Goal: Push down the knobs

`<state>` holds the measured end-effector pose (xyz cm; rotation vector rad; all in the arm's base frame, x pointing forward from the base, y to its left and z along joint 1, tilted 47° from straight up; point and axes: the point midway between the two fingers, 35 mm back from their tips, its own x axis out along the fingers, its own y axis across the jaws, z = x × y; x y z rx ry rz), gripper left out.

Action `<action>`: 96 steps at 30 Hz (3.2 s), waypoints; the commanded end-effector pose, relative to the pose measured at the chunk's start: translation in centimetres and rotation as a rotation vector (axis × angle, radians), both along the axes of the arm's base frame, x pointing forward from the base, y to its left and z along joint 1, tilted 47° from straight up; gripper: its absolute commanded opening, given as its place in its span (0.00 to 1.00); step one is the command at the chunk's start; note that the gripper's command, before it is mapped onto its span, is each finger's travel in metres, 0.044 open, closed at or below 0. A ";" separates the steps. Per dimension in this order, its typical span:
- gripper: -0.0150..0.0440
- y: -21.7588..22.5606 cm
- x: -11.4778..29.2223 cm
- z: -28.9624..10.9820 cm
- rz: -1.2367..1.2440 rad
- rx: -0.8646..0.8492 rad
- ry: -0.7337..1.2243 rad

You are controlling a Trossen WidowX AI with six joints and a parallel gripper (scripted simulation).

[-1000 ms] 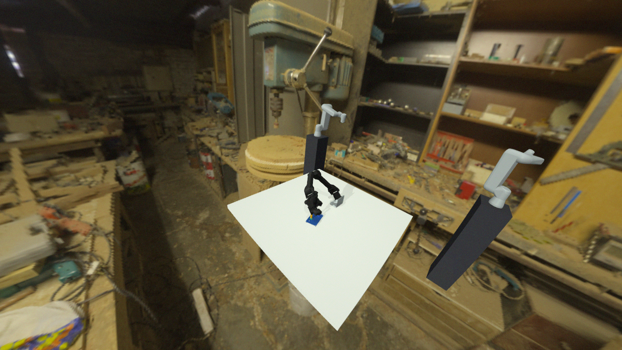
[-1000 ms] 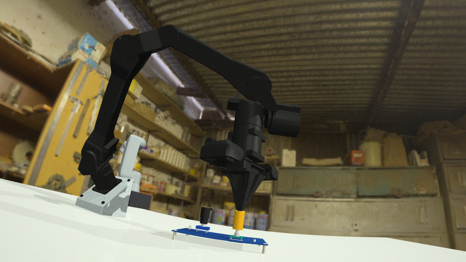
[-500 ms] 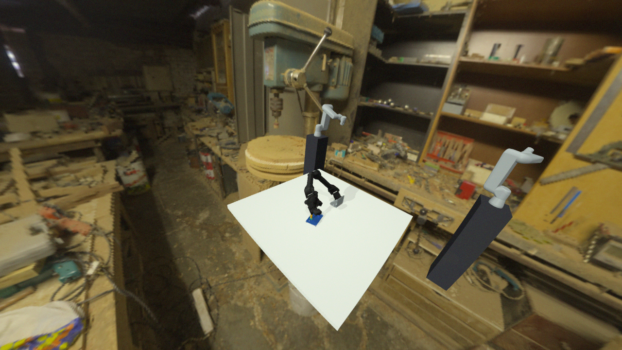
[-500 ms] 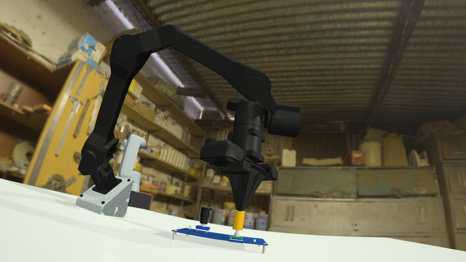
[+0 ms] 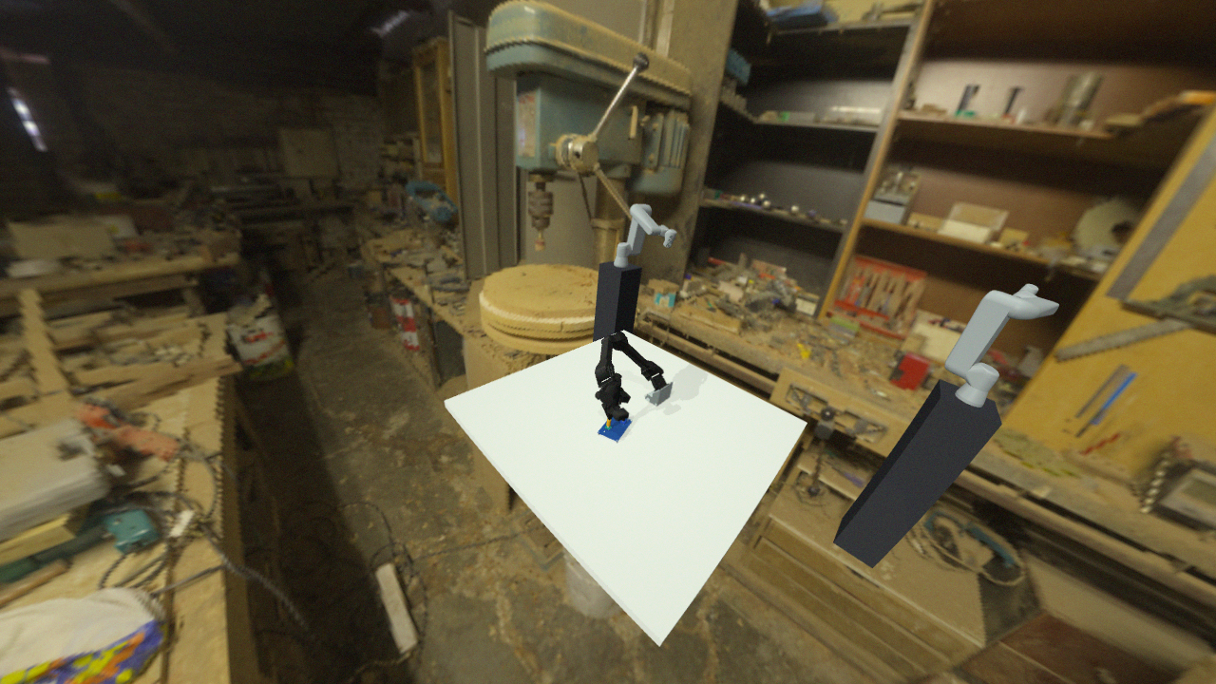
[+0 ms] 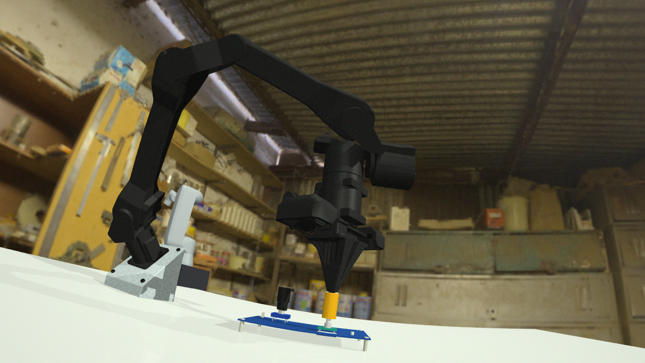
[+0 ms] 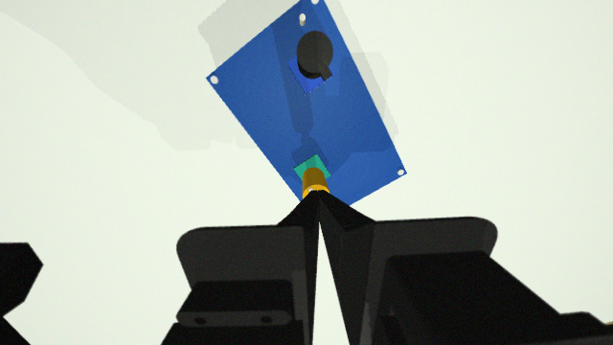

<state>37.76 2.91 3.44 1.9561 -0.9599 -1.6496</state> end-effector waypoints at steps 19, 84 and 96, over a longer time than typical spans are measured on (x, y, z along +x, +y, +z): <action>0.25 -1.3 0.3 -0.8 -0.022 -0.004 -0.001; 0.25 -2.0 0.3 -1.4 -0.022 -0.005 -0.001; 0.25 -2.1 0.3 -1.5 -0.022 -0.005 -0.001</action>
